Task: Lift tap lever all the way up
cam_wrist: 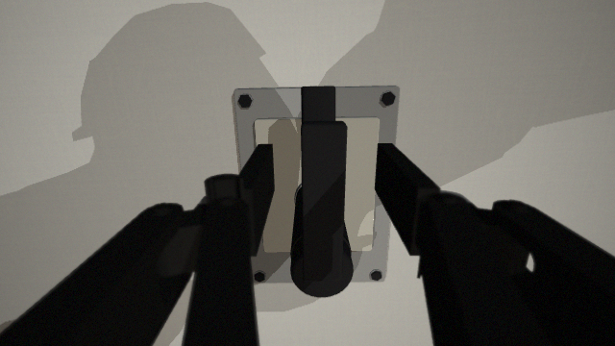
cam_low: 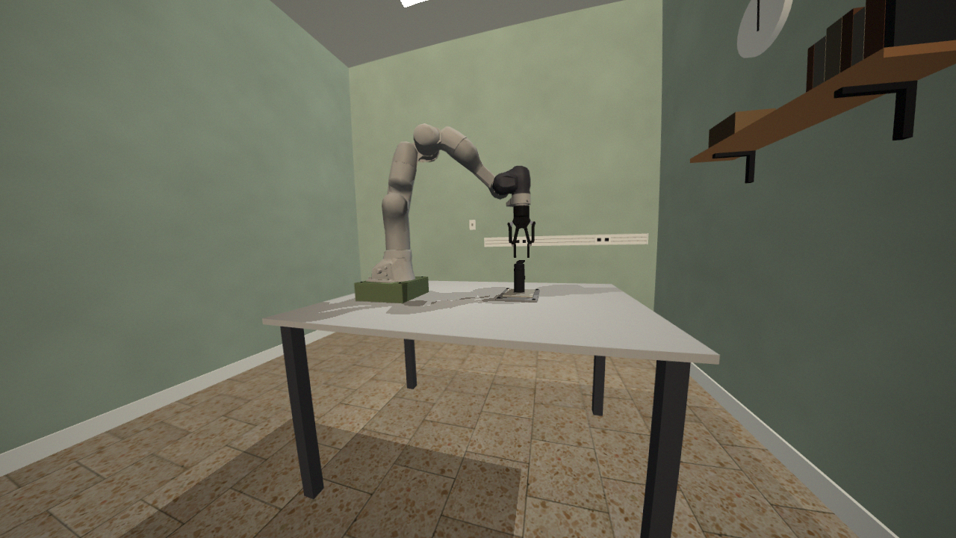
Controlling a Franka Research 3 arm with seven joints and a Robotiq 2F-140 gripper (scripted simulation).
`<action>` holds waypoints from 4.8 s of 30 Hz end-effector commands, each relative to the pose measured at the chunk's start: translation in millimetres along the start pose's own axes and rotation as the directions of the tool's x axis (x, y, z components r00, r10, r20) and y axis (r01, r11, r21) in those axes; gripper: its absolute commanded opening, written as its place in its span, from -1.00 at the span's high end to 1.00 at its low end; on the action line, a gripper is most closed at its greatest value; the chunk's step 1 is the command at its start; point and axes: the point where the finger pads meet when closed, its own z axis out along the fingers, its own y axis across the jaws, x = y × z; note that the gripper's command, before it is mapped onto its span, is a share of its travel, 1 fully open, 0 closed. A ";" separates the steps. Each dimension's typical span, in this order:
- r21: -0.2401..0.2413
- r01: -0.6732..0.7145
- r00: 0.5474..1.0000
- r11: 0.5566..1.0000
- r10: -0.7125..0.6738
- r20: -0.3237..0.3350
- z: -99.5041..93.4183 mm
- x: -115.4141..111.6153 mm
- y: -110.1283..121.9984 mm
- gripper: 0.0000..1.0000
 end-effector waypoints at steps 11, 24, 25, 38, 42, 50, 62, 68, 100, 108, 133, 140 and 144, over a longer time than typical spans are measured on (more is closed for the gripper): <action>-0.001 0.000 1.000 1.000 0.000 -0.004 0.0 1.9 0.4 0.12; -0.001 0.000 1.000 1.000 0.000 -0.004 1.3 2.0 0.4 0.12; -0.001 0.000 1.000 1.000 0.000 -0.004 1.8 2.0 0.4 0.12; -0.001 0.000 1.000 1.000 0.000 -0.004 11.8 2.0 0.4 0.12; -0.001 0.000 1.000 1.000 0.000 -0.004 17.2 2.0 0.5 0.12; -0.001 0.000 1.000 1.000 0.000 -0.004 26.0 2.1 0.5 0.12; -0.001 0.000 1.000 1.000 0.000 -0.004 38.9 2.1 0.5 0.12; -0.001 0.000 1.000 1.000 0.000 -0.004 43.9 2.1 0.5 0.12; -0.001 0.000 1.000 1.000 0.000 -0.004 47.1 2.1 0.5 0.12; -0.001 0.000 1.000 1.000 0.000 -0.004 47.1 2.1 0.5 0.12; -0.001 0.000 1.000 1.000 0.000 -0.004 47.1 2.1 0.5 0.80; -0.001 0.000 1.000 1.000 0.000 -0.004 47.1 2.1 0.5 0.80; -0.001 0.000 1.000 1.000 0.000 -0.004 47.1 2.1 0.5 0.80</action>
